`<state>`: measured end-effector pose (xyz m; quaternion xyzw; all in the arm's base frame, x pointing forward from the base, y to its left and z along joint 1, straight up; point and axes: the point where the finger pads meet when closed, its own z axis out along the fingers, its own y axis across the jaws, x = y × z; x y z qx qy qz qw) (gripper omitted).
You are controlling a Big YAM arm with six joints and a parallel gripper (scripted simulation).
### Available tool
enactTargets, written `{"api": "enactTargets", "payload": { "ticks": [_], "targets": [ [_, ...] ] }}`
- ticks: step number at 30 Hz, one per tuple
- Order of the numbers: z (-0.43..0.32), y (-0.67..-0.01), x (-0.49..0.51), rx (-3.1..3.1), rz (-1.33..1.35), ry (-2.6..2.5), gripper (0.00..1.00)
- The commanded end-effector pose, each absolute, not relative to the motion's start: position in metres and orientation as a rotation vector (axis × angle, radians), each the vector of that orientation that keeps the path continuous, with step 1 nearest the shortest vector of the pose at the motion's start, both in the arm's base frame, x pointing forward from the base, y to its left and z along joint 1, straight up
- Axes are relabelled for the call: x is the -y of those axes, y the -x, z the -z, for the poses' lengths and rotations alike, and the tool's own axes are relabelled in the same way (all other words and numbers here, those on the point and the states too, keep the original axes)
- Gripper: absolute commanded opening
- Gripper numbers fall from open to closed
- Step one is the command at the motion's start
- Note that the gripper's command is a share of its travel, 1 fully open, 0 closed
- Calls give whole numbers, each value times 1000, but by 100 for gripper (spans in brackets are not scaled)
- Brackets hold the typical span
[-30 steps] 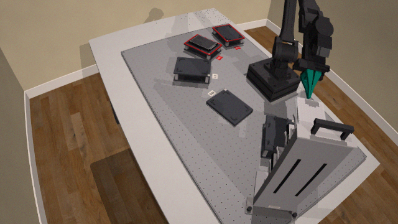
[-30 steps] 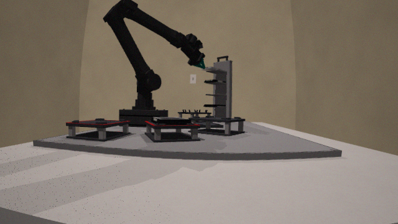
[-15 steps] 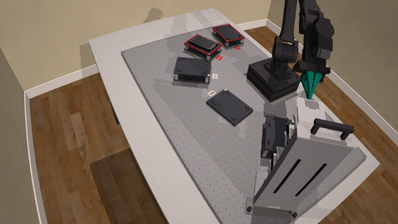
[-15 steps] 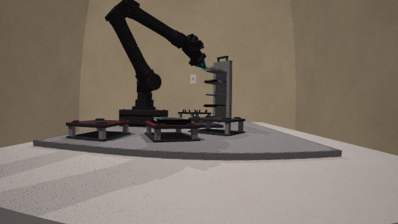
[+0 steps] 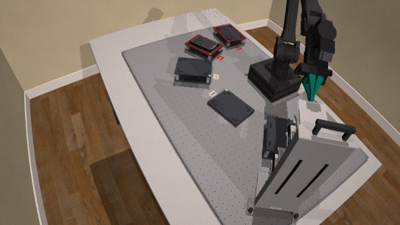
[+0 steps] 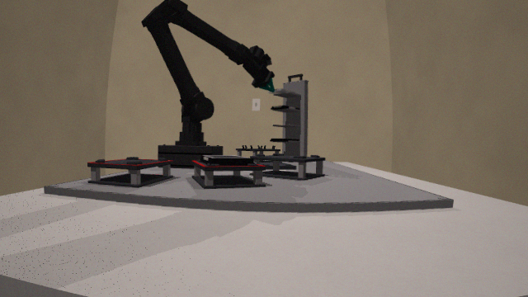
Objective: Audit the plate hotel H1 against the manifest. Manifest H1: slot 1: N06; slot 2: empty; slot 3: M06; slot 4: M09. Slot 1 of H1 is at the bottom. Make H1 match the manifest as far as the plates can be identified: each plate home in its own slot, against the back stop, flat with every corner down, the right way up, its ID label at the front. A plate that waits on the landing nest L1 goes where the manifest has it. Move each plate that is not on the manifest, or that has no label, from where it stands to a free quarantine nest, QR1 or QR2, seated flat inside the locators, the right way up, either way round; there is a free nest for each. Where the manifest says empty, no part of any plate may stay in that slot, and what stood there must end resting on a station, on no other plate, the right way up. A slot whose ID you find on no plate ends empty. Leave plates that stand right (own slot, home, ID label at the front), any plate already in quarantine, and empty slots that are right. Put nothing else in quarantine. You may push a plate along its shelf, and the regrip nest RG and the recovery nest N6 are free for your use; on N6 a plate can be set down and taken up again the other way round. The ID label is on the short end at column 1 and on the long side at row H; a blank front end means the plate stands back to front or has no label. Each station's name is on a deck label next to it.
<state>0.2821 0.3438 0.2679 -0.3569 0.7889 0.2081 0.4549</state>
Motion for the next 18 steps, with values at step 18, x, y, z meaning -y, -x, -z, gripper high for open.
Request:
{"api": "enactTargets", "payload": {
  "ticks": [18],
  "targets": [
    [-312, -304, -364, -1862, -540, 845, 0]
  ]
}}
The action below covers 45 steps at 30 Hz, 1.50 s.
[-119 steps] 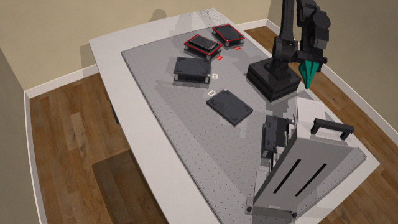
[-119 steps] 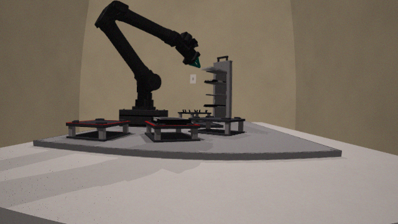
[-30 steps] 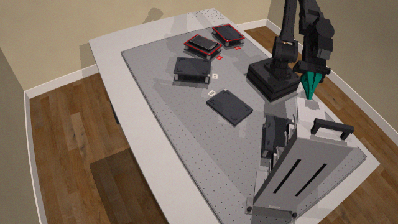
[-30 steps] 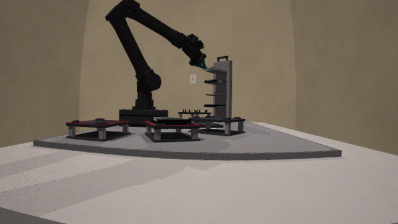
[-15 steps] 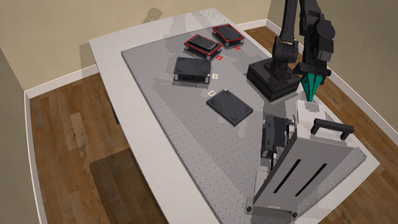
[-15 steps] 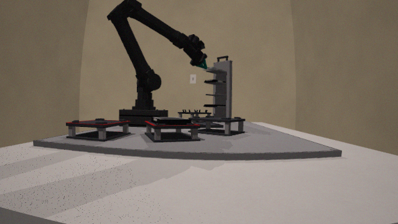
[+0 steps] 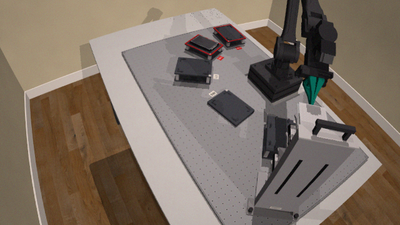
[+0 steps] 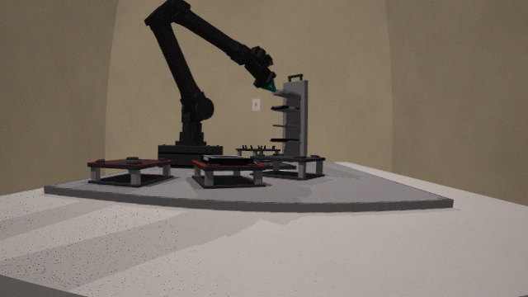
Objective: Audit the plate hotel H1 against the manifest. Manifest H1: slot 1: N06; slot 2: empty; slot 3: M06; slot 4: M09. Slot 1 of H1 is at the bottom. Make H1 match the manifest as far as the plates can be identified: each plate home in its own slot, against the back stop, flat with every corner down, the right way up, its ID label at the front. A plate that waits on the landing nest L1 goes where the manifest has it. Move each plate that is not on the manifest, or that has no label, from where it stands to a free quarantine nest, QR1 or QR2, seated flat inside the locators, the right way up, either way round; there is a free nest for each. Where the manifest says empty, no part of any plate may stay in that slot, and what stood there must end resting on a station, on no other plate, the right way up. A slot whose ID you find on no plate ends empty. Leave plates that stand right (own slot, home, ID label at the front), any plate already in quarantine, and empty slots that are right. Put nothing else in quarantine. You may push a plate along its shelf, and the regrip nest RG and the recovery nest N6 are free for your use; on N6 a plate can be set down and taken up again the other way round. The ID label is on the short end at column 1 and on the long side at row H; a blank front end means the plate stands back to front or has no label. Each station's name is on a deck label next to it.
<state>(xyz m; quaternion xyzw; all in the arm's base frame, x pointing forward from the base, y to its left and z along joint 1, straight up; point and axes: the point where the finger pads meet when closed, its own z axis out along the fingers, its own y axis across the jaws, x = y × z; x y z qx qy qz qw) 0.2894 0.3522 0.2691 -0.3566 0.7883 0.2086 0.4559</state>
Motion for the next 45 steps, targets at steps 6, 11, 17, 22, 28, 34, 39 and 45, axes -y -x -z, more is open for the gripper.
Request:
{"api": "enactTargets", "payload": {
  "ticks": [6, 11, 17, 22, 28, 34, 39, 45],
  "targets": [
    [-312, -307, -368, -1861, -540, 845, 0],
    [-292, -304, -364, -1894, -527, 860, 0],
    [-307, -309, -371, -1870, -537, 849, 0],
    [-314, -313, -375, -1860, -541, 844, 0],
    [-315, -316, -377, -1858, -539, 841, 0],
    [-315, -319, -379, -1858, -538, 839, 0],
    [-315, -319, -379, -1858, -539, 839, 0],
    [-315, -319, -379, -1858, -539, 839, 0]
  ]
}}
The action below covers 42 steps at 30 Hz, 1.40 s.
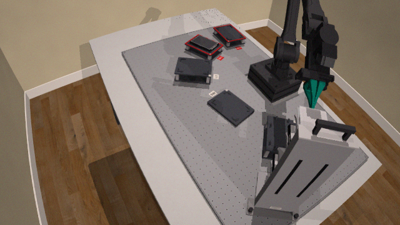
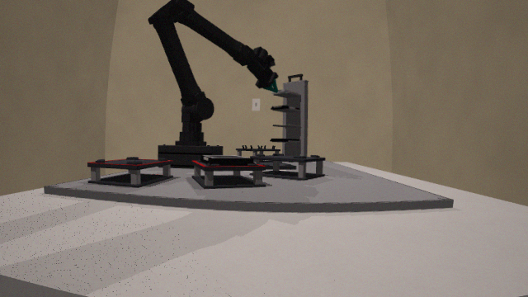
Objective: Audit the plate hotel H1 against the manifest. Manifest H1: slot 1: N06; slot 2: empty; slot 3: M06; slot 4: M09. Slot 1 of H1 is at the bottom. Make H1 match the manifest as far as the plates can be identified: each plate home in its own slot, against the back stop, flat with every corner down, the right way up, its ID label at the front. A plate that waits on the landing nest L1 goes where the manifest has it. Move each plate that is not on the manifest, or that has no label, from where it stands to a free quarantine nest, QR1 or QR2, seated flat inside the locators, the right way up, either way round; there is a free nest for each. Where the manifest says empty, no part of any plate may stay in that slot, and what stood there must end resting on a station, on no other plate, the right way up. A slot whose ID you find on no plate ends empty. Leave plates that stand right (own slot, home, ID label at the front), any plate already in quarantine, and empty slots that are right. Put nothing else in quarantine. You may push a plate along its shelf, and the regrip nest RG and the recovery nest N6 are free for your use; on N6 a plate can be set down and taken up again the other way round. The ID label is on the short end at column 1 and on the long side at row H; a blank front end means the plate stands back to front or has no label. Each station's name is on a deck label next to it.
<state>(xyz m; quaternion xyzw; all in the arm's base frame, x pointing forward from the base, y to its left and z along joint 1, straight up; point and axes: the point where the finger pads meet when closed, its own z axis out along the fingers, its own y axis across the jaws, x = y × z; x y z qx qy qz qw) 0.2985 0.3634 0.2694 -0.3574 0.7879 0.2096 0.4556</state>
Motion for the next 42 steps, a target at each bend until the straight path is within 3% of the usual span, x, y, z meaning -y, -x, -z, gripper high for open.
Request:
{"api": "enactTargets", "payload": {
  "ticks": [1, 42],
  "targets": [
    [-315, -319, -379, -1858, -539, 839, 0],
    [-281, -282, -346, -1922, -522, 876, 0]
  ]
}}
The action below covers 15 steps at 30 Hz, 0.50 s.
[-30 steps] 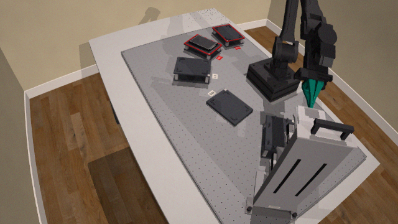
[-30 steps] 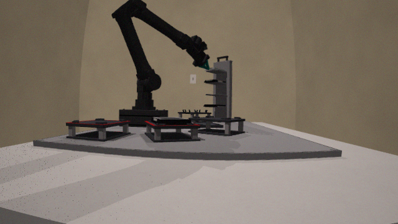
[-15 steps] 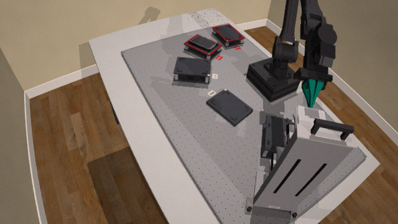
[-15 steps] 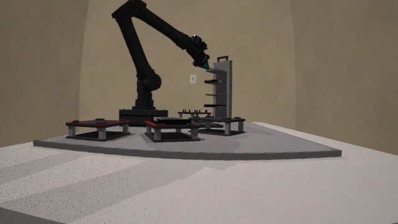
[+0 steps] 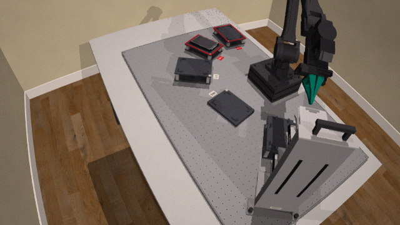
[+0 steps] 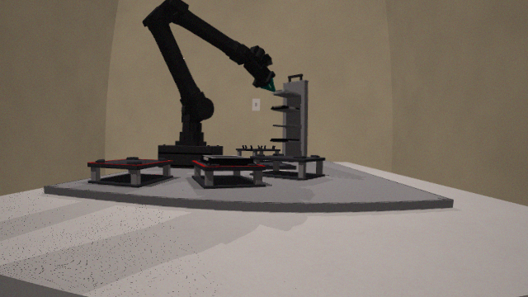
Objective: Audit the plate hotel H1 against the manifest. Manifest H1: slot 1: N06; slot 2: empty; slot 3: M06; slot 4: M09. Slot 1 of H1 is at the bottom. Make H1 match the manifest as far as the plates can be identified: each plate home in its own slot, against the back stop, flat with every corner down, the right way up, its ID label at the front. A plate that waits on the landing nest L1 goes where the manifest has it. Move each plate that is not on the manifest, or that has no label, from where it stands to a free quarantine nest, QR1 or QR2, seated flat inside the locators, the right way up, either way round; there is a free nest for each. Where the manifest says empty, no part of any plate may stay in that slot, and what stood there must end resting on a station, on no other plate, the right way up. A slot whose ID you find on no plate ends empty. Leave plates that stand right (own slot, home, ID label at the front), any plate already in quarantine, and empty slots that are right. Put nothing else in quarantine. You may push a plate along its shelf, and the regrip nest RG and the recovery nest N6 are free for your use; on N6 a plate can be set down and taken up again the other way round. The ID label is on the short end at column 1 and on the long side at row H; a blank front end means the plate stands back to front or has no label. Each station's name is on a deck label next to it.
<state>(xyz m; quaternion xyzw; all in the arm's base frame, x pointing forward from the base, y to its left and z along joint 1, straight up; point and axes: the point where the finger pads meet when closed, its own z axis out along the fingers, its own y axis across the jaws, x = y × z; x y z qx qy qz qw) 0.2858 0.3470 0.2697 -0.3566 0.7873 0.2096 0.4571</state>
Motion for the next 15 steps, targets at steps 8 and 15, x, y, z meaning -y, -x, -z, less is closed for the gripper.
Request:
{"api": "enactTargets", "payload": {
  "ticks": [8, 15],
  "targets": [
    [-296, -280, -344, -1901, -534, 865, 0],
    [-282, -268, -330, -1923, -528, 872, 0]
  ]
}}
